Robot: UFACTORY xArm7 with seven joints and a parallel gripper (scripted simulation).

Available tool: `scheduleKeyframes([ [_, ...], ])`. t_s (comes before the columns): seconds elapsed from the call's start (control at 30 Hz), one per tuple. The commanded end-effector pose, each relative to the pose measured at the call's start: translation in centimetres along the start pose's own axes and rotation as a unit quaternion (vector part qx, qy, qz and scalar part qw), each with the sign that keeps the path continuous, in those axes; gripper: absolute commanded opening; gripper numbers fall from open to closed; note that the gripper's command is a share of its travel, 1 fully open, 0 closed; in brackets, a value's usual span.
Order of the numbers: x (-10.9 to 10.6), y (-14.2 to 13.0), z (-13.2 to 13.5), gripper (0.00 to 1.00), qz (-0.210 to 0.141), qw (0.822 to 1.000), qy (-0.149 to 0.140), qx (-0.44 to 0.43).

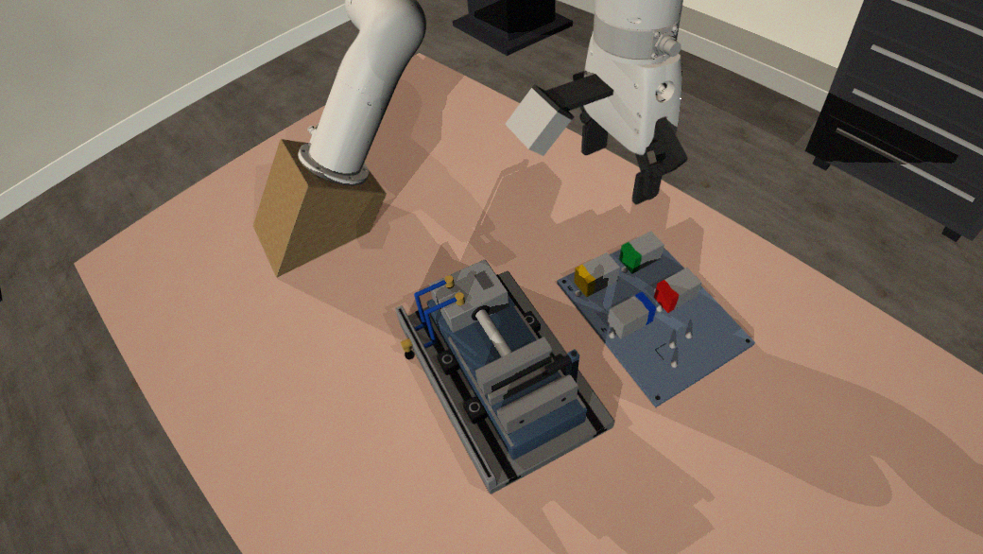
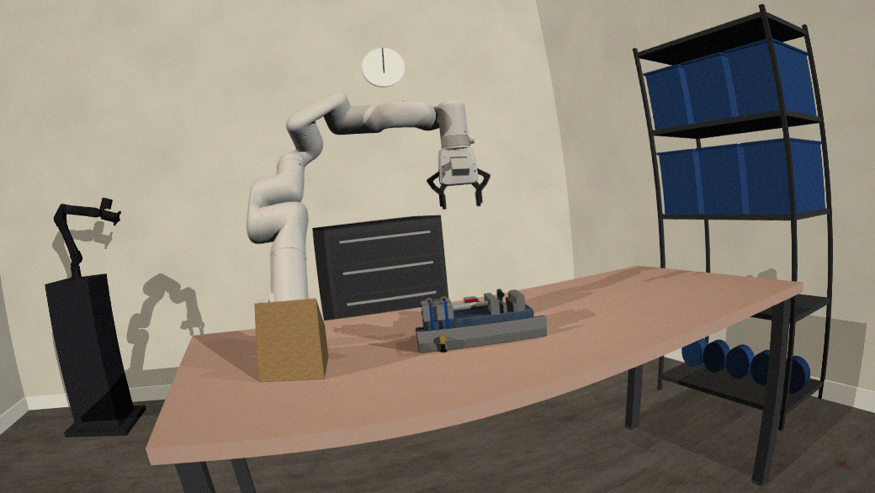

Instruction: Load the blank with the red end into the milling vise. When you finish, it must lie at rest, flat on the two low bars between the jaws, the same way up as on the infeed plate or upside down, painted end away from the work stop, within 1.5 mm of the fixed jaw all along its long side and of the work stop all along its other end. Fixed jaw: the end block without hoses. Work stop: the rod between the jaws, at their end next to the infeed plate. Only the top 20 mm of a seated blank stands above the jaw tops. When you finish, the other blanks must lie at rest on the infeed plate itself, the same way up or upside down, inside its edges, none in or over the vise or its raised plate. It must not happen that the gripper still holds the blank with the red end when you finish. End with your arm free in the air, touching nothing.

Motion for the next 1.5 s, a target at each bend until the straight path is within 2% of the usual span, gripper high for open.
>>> scheduleKeyframes([
  [0.0, -0.2, 0.0, -0.1, 1.0, -0.001, 1.0, 0.002, 0.0],
  [0.1, -0.2, 0.0, -0.1, 1.0, -0.001, 1.0, 0.002, 0.0],
  [0.43, 5.8, -0.1, 0.0, 1.0, -0.001, 1.0, 0.002, 0.0],
  [0.67, 5.8, -0.1, 0.0, 1.0, -0.001, 1.0, 0.002, 0.0],
  [1.0, 11.6, -0.3, 0.0, 1.0, -0.001, 1.0, 0.002, 0.0],
  [1.23, 11.6, -0.3, 0.0, 1.0, -0.001, 1.0, 0.002, 0.0],
  [1.27, 11.5, -0.2, 0.3, 1.0, 0.001, 1.0, 0.014, 0.001],
  [1.47, 11.1, -0.3, 0.1, 1.0, 0.0, 1.0, 0.006, 0.001],
])
Point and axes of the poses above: the point where the finger pads meet when closed, its own x axis out along the fingers, its own z axis across the jaws, y = z × x, the point moved 7 cm from there along -x, back along the fingers, and after that the axes turned 13 degrees about x, right-handed, at the moved point
